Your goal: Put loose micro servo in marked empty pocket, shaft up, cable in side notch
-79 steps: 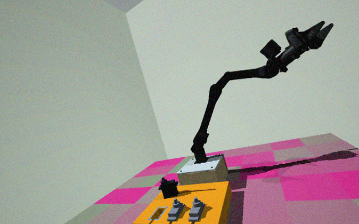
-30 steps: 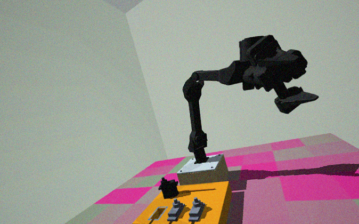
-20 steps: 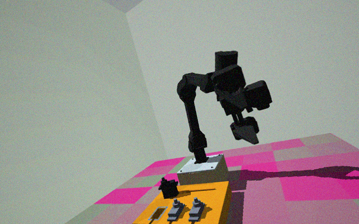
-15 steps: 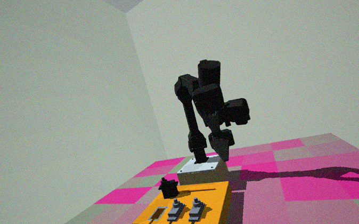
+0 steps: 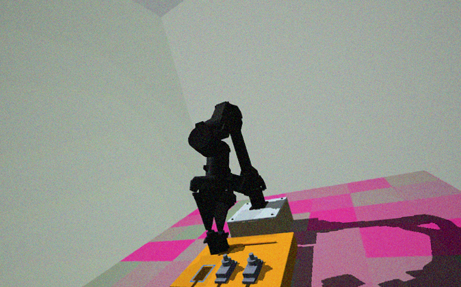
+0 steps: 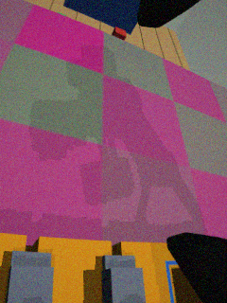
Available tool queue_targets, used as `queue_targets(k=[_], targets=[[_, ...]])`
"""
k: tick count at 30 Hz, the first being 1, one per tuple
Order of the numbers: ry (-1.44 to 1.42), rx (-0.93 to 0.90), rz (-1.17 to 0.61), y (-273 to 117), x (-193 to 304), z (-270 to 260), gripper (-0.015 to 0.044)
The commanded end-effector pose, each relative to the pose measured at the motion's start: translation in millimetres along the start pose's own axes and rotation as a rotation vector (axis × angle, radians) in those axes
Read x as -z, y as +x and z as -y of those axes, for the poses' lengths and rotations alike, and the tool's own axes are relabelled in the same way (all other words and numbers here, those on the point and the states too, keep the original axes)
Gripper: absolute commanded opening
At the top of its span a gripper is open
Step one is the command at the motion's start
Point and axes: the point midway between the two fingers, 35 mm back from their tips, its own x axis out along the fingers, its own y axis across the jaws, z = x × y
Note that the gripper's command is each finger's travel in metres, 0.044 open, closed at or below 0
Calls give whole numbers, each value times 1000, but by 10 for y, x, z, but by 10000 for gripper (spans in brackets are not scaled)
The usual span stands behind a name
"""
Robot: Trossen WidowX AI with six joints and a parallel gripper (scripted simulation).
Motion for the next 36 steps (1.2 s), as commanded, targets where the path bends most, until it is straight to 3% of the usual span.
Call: queue_targets(k=[1,14,36], targets=[[-29,-130,19,3,293,-466,440],[-36,-457,216,-270,649,-1890,440],[-35,-460,220,4,576,-2053,440]])
